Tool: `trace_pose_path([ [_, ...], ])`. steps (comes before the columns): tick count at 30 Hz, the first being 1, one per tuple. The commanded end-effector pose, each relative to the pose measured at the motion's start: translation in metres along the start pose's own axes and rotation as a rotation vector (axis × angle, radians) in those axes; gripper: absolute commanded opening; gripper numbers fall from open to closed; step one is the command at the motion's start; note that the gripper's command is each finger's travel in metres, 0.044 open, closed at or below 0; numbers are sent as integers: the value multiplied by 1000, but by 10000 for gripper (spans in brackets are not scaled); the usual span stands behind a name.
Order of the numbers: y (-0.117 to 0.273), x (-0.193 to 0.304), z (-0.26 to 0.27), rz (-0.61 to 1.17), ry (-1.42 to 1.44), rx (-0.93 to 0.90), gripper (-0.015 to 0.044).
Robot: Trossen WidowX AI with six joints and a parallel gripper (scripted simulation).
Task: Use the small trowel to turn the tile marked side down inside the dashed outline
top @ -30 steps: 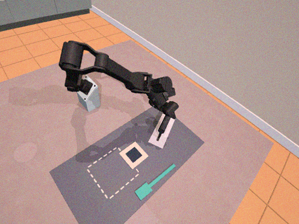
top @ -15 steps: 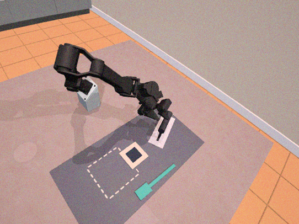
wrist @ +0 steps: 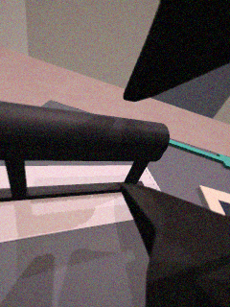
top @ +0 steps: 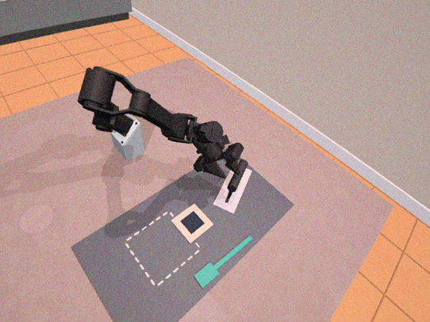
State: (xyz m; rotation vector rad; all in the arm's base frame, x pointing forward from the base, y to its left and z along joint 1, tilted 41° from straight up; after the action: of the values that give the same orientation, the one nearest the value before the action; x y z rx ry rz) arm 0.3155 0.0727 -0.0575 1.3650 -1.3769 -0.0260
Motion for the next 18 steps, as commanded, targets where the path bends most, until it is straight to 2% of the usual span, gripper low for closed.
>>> trace_pose_path([
  [1, -5, 0, -3, -1, 3, 9, 300],
  [18, -32, 1, -4, -1, 3, 9, 300],
])
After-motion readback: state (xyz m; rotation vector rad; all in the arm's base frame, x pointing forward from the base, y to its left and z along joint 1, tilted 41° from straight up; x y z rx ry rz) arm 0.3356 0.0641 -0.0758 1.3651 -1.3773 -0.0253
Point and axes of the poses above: the point midway between the two fingers, 35 mm back from their tips, its own y axis back along the fingers, its own z axis across the jaws, x = y × z, the point moved 8 cm from there along y, back along the fingers, and after that the axes turned 7 degrees about y, right-handed, at the moved point
